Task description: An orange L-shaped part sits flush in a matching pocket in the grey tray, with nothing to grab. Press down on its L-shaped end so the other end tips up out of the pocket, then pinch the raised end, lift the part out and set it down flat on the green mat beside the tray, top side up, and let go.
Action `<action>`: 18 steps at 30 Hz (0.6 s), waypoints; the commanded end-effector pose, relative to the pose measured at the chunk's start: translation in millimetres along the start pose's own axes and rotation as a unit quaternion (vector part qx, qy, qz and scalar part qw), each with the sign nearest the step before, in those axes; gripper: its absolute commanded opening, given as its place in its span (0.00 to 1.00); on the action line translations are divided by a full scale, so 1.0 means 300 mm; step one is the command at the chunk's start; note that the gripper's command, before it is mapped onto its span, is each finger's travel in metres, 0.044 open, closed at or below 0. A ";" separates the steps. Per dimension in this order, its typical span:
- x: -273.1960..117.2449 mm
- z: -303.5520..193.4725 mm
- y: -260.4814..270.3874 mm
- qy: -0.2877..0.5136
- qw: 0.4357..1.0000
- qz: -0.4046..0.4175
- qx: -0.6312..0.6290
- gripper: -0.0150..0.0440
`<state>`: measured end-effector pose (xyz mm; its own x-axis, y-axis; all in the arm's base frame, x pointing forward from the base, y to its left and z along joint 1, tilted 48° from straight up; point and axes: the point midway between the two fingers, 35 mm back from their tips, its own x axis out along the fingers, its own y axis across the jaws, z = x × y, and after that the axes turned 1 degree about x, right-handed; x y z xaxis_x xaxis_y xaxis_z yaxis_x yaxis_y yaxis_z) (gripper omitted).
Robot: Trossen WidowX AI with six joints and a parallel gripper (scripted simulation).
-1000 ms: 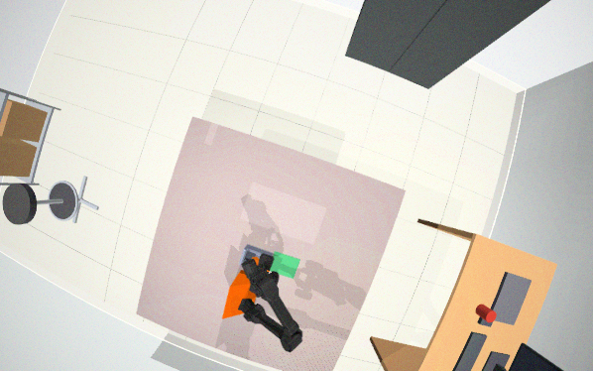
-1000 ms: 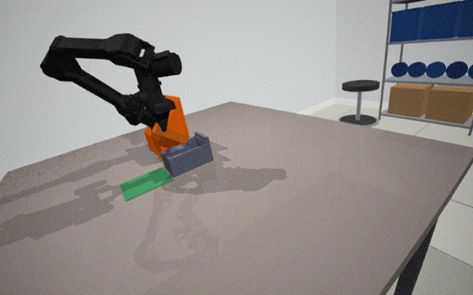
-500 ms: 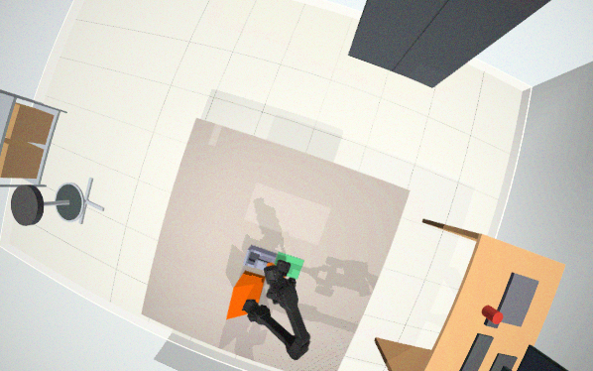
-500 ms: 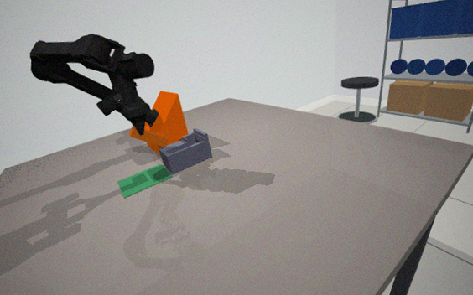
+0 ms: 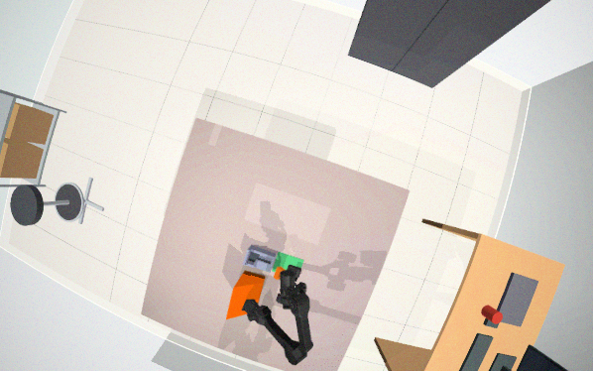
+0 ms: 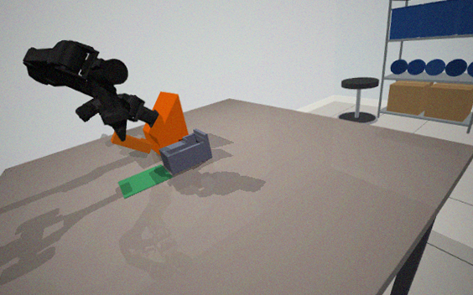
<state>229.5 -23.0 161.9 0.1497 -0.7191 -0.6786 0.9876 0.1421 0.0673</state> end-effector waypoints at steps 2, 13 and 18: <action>0.001 0.014 -0.001 -0.001 1.000 0.002 -0.003 0.25; 0.054 0.014 0.000 -0.001 1.000 0.003 -0.002 0.25; 0.081 0.015 0.001 -0.001 1.000 0.003 -0.002 0.25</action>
<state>232.7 -39.6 150.9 0.1500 -0.7187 -0.6790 0.9873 0.1448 0.0648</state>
